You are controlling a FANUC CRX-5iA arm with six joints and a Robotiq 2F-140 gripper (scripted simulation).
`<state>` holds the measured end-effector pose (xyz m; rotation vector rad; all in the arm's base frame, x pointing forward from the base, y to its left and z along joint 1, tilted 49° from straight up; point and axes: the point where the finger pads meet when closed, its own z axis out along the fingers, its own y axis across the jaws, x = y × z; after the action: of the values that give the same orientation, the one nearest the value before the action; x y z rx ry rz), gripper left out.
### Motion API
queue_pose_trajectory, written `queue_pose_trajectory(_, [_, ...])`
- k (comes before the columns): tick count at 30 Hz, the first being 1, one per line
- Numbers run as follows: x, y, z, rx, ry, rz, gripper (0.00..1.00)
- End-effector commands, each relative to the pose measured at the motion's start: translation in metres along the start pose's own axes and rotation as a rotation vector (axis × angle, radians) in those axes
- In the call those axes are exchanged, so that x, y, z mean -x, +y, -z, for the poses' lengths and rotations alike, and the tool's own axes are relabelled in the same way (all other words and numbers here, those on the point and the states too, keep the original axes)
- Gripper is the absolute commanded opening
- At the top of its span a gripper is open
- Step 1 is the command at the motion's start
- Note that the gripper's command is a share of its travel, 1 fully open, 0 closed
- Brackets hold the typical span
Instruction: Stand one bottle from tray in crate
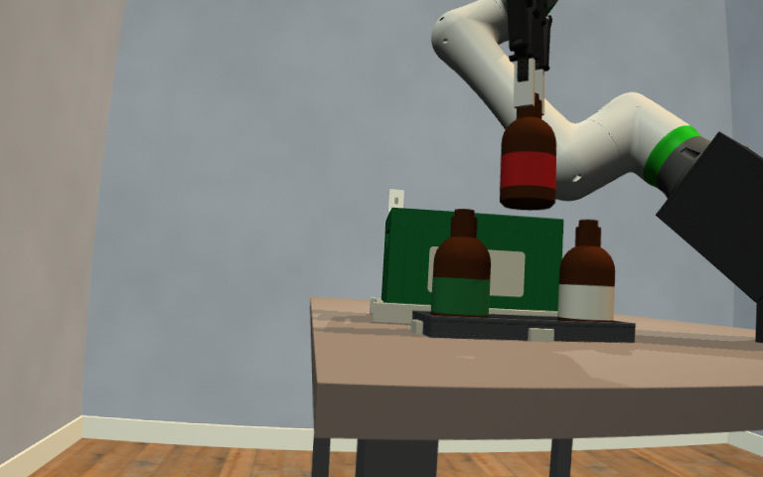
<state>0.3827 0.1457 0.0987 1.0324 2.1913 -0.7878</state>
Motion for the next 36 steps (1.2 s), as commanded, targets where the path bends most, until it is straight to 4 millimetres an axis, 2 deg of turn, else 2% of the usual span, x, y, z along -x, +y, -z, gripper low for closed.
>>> queue_pose_trajectory(1, [0.0,0.0,0.001,0.0,0.0,0.0,0.0])
queue_pose_trajectory(15, [0.0,0.0,0.015,0.0,0.0,0.0,0.0])
queue_pose_trajectory(36, [0.0,0.0,0.016,0.0,0.0,0.0,0.0])
